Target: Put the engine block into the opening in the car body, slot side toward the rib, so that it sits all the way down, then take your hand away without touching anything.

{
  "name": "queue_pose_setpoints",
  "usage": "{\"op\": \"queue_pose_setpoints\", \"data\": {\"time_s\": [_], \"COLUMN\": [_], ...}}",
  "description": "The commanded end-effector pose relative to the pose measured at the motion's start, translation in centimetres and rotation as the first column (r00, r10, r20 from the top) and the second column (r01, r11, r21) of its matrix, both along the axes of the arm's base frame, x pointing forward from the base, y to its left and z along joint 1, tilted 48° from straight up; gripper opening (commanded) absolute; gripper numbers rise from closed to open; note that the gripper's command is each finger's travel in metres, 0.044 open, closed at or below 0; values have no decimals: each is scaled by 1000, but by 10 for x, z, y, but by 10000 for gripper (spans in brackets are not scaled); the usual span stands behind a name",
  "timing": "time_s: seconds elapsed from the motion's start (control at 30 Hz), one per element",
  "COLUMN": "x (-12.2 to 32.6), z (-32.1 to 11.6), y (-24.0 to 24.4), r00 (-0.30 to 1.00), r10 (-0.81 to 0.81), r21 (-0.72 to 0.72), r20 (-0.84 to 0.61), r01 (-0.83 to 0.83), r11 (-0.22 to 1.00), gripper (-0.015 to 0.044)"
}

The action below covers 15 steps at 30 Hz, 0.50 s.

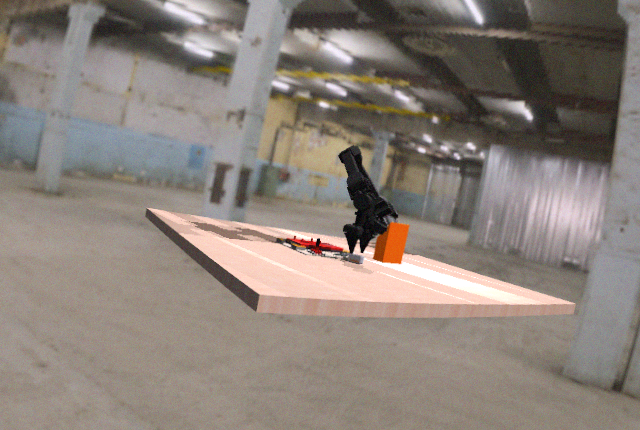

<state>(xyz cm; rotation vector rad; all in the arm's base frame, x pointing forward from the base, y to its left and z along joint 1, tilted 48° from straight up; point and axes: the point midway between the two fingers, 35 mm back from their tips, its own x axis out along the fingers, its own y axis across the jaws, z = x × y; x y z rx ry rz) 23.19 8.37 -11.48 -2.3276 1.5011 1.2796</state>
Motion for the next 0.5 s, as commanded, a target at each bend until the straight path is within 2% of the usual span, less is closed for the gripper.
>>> {"op": "queue_pose_setpoints", "data": {"time_s": [0.0,0.23,0.47], "x": [-2,-1,-1], "z": [-4,-10,-10], "y": [-7,-14,-14], "r00": [1000,1000,1000], "r10": [2,2,2], "r21": [-11,-12,-12], "r20": [-10,-10,-10], "r01": [-2,-2,-2], "r11": [1000,1000,1000], "gripper": [440,440,256]}}
